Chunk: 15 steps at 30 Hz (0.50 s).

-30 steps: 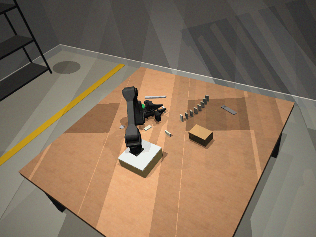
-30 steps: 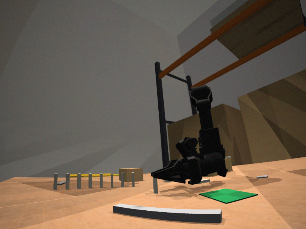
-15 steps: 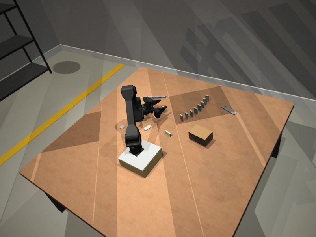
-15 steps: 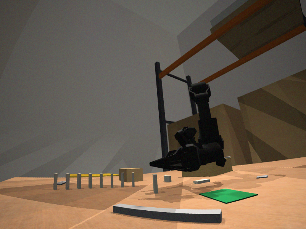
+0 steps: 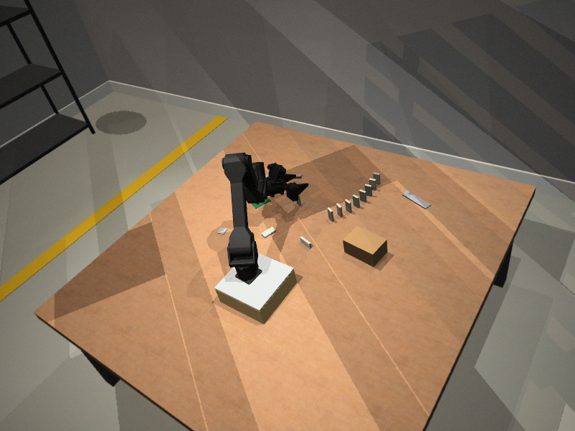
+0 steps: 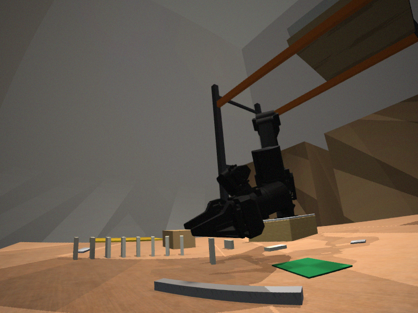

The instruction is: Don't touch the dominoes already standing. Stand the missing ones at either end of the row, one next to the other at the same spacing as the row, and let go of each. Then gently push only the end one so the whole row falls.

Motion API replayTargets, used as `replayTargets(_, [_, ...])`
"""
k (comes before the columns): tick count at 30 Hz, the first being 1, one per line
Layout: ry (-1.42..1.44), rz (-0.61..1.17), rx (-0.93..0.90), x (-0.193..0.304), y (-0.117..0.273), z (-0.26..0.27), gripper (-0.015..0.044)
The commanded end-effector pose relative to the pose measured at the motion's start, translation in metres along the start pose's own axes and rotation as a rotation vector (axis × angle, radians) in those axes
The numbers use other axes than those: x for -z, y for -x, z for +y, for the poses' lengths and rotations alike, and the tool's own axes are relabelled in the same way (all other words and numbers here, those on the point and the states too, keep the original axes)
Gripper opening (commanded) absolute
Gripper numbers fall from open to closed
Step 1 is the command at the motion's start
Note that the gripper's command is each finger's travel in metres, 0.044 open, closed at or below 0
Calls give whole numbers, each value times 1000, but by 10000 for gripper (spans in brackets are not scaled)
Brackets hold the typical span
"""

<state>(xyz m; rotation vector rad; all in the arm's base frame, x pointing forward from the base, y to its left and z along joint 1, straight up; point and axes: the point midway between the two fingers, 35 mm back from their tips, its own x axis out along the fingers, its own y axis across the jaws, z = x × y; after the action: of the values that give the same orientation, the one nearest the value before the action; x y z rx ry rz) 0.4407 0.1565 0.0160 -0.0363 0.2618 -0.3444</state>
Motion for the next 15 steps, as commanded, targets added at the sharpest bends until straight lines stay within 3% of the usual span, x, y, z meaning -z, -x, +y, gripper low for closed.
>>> replayTargets(1, [34, 349, -110, -11, -42, 22, 440])
replayTargets(15, [-58, 749, -148, -29, -39, 10, 440])
